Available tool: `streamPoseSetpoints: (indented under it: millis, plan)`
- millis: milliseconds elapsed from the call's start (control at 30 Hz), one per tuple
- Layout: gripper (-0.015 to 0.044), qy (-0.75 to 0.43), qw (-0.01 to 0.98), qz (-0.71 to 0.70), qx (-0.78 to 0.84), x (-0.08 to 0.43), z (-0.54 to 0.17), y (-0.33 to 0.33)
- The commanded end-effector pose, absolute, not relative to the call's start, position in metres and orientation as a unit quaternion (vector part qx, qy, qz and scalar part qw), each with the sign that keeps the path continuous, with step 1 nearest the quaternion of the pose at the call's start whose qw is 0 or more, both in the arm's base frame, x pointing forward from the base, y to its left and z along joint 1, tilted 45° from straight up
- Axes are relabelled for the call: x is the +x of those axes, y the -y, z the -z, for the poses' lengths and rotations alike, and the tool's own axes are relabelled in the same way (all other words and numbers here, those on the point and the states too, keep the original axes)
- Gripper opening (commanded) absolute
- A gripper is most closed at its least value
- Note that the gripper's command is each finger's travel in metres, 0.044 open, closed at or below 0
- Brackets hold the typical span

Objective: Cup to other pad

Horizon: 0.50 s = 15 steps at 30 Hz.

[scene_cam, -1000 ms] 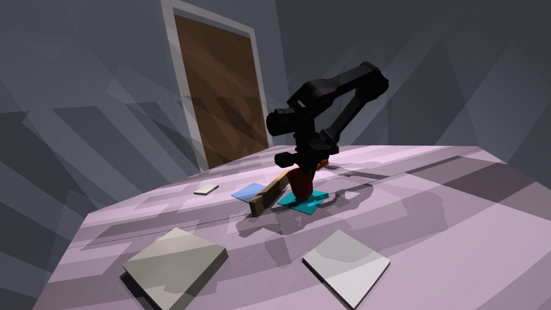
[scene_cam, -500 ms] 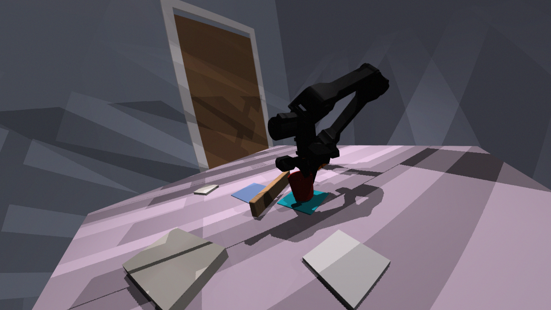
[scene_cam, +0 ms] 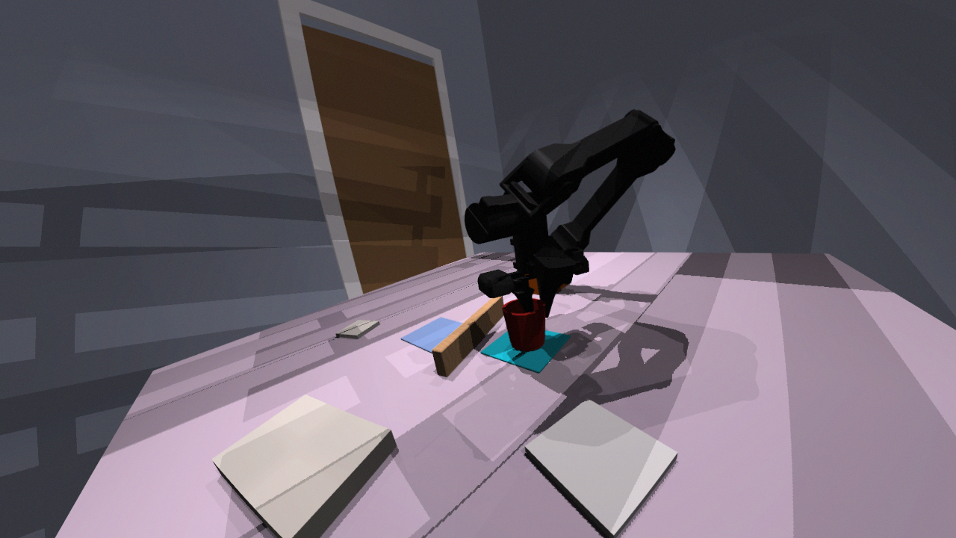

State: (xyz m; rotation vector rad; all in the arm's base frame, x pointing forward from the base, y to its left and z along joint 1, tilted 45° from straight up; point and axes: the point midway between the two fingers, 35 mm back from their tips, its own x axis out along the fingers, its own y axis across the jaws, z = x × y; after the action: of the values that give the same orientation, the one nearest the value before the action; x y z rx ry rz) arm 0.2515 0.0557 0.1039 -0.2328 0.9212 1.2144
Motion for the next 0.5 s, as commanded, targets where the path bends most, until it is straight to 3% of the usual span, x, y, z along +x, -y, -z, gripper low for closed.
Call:
streamPoseSetpoints:
  millis: [0,467]
  plan:
    - [0.0128,-0.416,0.717,-0.549,-0.106,0.251,-0.104,-0.055]
    - [0.0128,-0.417,0.717,-0.549,-0.106,0.252,-0.115,-0.044]
